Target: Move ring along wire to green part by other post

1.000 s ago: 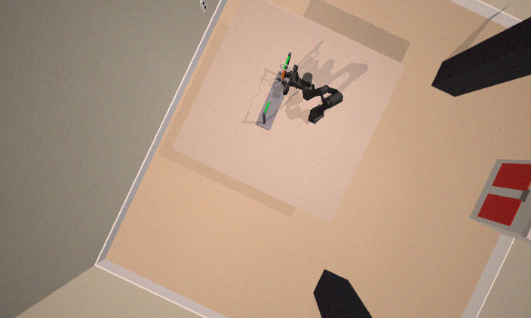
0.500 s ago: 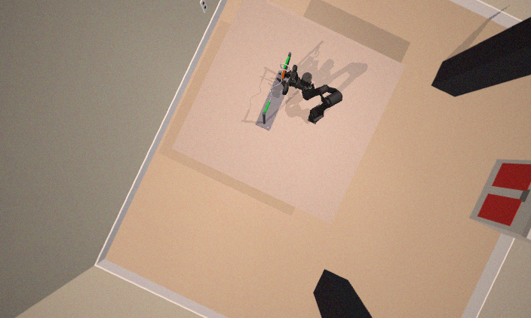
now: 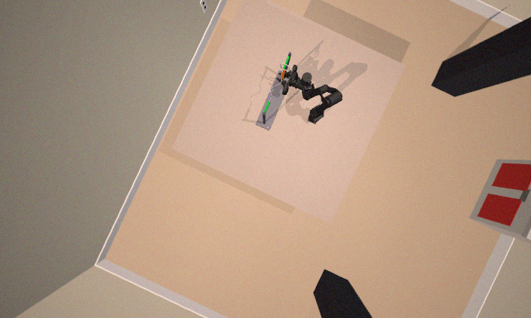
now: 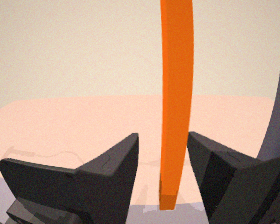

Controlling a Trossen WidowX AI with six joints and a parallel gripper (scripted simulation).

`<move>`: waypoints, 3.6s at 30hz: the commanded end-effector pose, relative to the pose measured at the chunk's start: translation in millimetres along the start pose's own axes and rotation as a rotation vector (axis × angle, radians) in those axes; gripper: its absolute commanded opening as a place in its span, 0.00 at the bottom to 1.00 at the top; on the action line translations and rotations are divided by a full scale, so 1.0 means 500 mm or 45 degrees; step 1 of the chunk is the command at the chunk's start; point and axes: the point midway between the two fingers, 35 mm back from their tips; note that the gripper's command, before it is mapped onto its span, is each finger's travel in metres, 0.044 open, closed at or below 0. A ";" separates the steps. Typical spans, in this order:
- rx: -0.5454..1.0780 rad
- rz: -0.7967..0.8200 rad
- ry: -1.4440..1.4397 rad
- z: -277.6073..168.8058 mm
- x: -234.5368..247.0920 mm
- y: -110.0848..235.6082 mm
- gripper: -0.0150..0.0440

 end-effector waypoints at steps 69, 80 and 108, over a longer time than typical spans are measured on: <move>-0.001 -0.001 -0.003 0.038 0.003 0.003 0.00; 0.011 0.000 -0.004 0.038 0.013 0.005 0.00; 0.331 -0.007 0.005 0.039 0.062 0.068 0.00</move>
Point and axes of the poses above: the point midway between the two fingers, 35 mm back from their tips, its own y axis back along the fingers, its own x axis across the jaws, z = x × y, and after that the axes turned 5 degrees about -y, right-handed
